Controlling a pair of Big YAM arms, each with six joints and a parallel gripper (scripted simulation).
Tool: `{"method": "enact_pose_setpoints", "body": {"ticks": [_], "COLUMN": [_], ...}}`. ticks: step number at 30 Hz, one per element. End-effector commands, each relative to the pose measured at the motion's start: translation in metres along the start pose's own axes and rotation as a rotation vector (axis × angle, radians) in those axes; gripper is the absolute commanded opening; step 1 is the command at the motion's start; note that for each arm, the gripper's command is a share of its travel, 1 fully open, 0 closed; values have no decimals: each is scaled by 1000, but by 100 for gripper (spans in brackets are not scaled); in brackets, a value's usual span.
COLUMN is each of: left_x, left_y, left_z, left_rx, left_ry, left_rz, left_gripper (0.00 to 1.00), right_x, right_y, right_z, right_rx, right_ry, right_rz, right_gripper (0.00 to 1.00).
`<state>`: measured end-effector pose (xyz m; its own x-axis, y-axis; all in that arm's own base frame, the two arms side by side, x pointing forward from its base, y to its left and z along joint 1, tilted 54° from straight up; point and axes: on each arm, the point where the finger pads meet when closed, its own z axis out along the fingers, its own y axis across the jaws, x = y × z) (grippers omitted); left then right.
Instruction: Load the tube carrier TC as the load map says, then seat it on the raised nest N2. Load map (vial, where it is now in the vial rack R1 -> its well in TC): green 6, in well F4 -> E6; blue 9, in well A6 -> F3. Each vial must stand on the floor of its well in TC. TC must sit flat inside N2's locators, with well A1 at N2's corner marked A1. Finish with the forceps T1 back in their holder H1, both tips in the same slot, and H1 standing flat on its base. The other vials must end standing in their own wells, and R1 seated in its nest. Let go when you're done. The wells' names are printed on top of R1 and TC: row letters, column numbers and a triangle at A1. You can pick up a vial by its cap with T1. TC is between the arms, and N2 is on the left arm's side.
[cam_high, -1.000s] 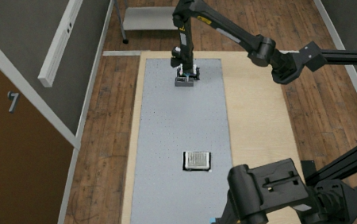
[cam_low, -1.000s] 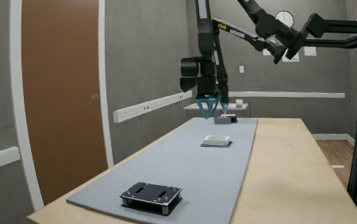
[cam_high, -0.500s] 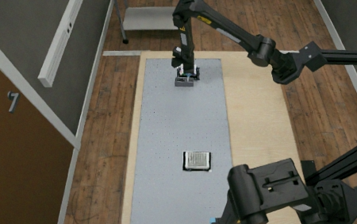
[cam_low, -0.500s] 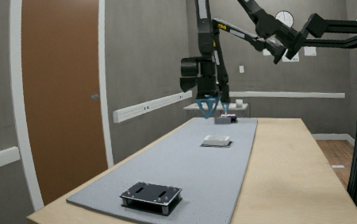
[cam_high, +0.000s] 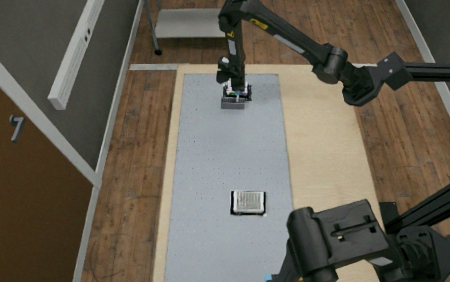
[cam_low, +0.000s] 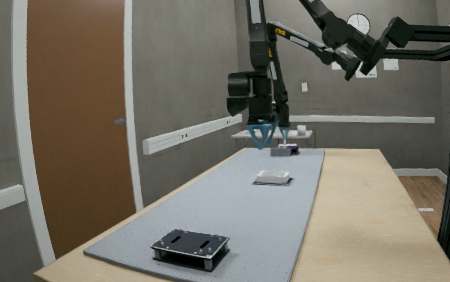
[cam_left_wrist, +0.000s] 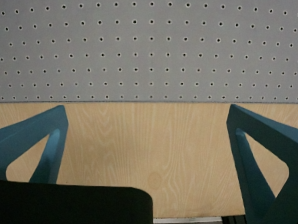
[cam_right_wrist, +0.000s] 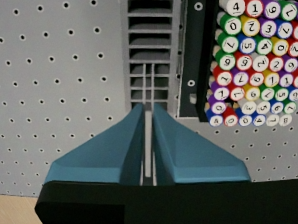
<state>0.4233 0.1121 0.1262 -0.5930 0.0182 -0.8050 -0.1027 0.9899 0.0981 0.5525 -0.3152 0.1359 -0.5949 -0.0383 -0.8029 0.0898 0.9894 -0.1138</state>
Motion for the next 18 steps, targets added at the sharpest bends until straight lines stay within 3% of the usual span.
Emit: {"method": "enact_pose_setpoints", "body": {"ticks": [1, 6, 18], "left_x": [0, 0, 0], "left_y": [0, 0, 0], "left_z": [0, 0, 0], "left_rx": [1, 1, 1], "left_ry": [-2, -2, -2], "left_rz": [4, 4, 4], "left_gripper": [100, 100, 100], "right_x": [-2, 0, -3], "right_y": [-8, 1, -5], "right_z": [-14, -10, -25], "right_rx": [13, -1, 9], "right_ry": [-5, -1, -6], "right_rz": [-6, -12, -10], "right_gripper": [7, 7, 7]}}
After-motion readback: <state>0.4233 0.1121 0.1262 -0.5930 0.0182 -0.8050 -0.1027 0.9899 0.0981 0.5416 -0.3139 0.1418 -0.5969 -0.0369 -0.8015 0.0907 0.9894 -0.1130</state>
